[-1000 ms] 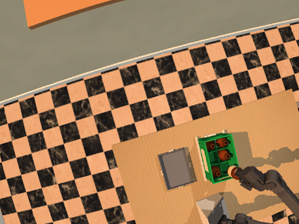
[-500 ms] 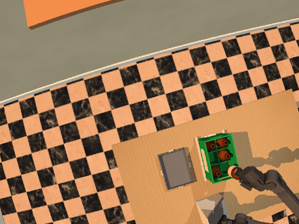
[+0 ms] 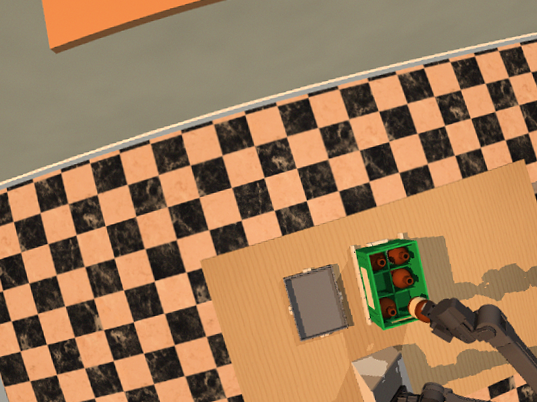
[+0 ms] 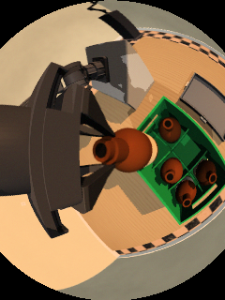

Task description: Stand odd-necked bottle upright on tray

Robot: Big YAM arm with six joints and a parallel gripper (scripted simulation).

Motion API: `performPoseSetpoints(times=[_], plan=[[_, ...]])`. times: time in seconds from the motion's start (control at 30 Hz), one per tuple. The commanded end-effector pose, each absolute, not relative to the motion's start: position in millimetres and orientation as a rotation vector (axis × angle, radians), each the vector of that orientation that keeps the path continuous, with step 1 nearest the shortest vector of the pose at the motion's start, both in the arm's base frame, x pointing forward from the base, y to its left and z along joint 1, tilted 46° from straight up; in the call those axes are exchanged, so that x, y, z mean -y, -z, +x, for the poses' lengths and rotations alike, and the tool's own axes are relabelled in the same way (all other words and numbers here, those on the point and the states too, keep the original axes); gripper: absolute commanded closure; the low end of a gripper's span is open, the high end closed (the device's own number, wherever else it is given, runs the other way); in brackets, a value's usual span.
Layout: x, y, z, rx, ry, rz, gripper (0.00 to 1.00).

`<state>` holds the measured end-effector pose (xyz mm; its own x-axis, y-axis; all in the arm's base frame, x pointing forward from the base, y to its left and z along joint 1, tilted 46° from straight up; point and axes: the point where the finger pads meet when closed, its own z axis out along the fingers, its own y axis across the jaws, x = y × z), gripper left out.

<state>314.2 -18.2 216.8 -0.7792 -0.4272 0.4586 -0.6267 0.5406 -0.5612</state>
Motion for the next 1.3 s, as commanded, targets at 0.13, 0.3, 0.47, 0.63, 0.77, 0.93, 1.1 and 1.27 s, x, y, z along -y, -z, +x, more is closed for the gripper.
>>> performPoseSetpoints(times=[0.13,0.3,0.47,0.63,0.77,0.93,1.1,1.27], plan=[[4,-229,328,2.546,-1.088,0.900,1.00],[3,-230,328,2.546,-1.088,0.897,1.00],[3,-231,328,2.546,-1.088,0.897,1.00],[-1,-233,327,2.546,-1.087,0.897,1.00],[-4,-237,327,2.547,-1.086,0.898,1.00],[-8,-240,327,2.547,-1.086,0.898,1.00],[-10,-242,327,2.547,-1.087,0.898,1.00],[-11,-242,327,2.550,-1.088,0.897,1.00]])
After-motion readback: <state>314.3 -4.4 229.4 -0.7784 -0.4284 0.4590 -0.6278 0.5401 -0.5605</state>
